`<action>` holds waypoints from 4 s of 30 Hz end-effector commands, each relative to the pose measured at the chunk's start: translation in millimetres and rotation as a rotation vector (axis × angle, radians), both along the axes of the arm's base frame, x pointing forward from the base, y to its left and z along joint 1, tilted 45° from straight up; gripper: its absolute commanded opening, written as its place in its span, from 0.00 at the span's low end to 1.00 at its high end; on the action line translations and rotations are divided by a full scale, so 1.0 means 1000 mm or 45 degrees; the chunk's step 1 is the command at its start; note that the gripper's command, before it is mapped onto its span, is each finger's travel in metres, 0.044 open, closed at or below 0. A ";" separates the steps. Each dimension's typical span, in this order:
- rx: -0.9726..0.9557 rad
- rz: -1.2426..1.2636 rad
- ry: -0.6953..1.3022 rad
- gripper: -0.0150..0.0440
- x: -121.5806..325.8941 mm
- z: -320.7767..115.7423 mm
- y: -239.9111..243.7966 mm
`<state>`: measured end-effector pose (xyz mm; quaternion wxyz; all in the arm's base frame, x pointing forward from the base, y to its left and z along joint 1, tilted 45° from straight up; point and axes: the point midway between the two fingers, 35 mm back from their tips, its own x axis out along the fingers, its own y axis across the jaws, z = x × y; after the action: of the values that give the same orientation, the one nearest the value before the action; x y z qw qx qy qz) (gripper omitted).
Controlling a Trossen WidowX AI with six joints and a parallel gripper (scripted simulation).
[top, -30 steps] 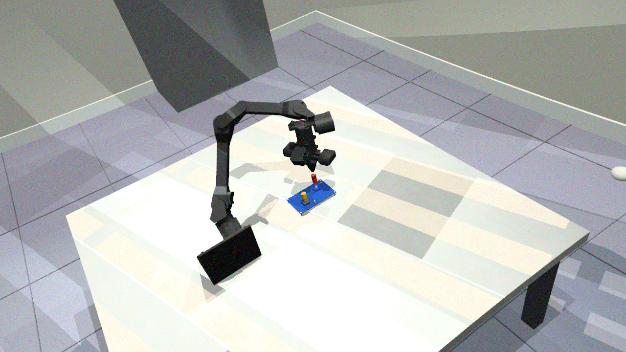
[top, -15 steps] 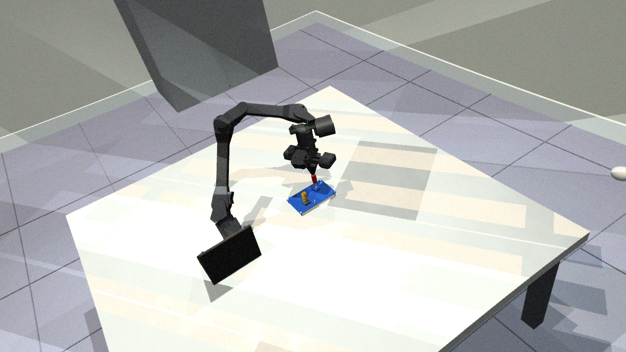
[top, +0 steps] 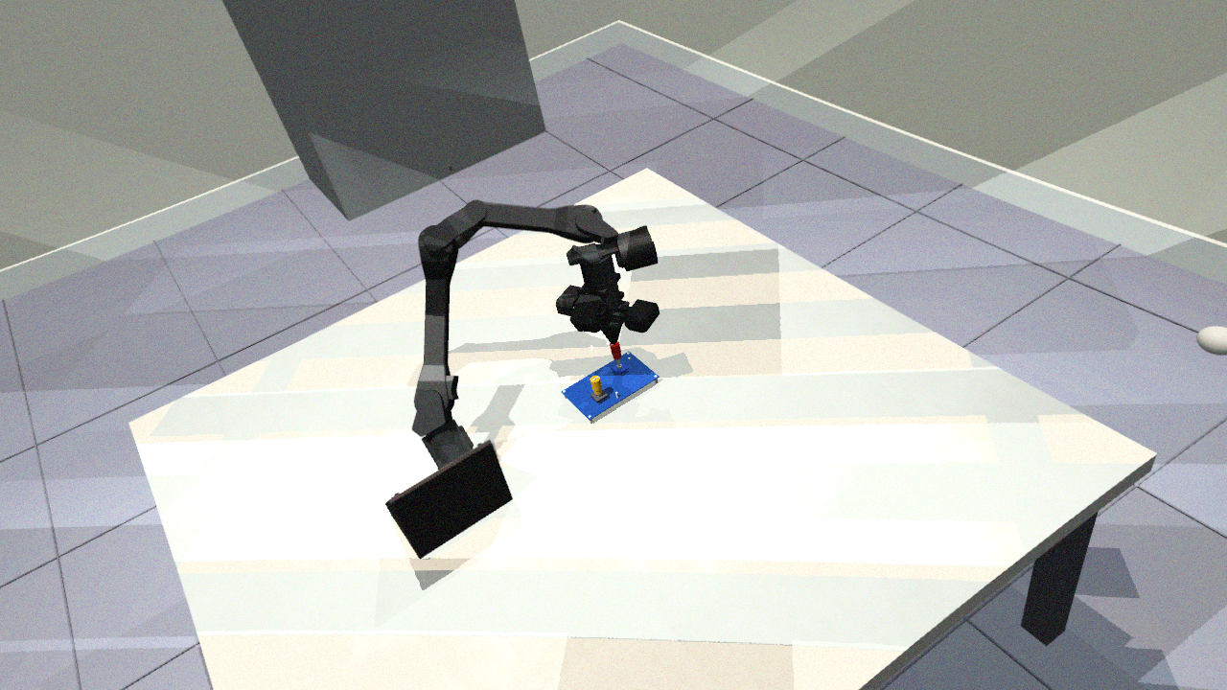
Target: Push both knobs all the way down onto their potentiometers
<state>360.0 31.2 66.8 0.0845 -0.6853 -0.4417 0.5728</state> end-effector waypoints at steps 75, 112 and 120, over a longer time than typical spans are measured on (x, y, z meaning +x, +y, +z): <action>0.008 -0.005 0.001 0.25 -0.001 -0.020 0.022; 0.009 -0.005 0.000 0.25 -0.002 -0.030 0.032; 0.009 -0.005 0.000 0.25 -0.002 -0.032 0.034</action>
<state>356.9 47.0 46.8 0.0938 -0.6952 -0.4262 0.5712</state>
